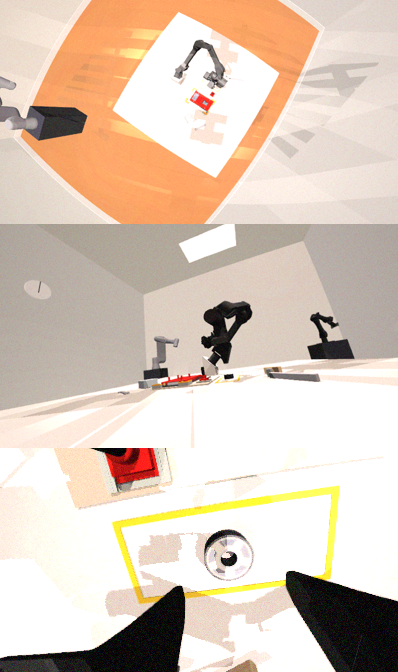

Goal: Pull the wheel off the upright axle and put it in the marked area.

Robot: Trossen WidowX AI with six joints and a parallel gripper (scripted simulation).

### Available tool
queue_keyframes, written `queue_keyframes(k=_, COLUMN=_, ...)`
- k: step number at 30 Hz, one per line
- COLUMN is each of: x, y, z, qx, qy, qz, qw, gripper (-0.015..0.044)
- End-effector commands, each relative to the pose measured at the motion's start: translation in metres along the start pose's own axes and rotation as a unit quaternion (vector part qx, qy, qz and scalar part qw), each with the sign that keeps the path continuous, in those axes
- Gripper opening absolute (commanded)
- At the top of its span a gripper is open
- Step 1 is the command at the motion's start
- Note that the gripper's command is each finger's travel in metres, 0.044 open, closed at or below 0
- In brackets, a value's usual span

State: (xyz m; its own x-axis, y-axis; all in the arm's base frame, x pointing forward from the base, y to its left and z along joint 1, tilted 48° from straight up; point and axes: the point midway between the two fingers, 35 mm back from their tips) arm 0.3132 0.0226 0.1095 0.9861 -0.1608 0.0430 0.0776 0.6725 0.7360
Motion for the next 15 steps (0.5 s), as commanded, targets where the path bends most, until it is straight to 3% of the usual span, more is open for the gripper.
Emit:
queue_keyframes(k=1, x=-0.001, y=-0.001, z=0.001, qx=-0.001, qy=0.0, qz=0.0, qw=1.0, gripper=0.0326)
queue_keyframes(k=6, x=-0.045, y=-0.025, z=0.035, qx=-0.008, qy=0.002, qz=-0.001, qw=1.0, gripper=0.044)
queue_keyframes(k=10, x=-0.082, y=-0.034, z=0.054, qx=-0.002, qy=0.005, qz=0.0, qw=1.0, gripper=0.044)
queue_keyframes(k=15, x=-0.083, y=-0.034, z=0.055, qx=-0.001, qy=0.005, qz=0.0, qw=1.0, gripper=0.044)
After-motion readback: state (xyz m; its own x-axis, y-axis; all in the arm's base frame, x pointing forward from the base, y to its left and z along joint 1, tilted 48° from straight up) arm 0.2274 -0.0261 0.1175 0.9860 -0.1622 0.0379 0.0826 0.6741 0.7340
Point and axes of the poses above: the point midway between the two fingers, 35 mm back from their tips, its own z axis back along the fingers, its own x axis across the jaws, y = z × x, and after that the axes turned 2 degrees about z, right-handed
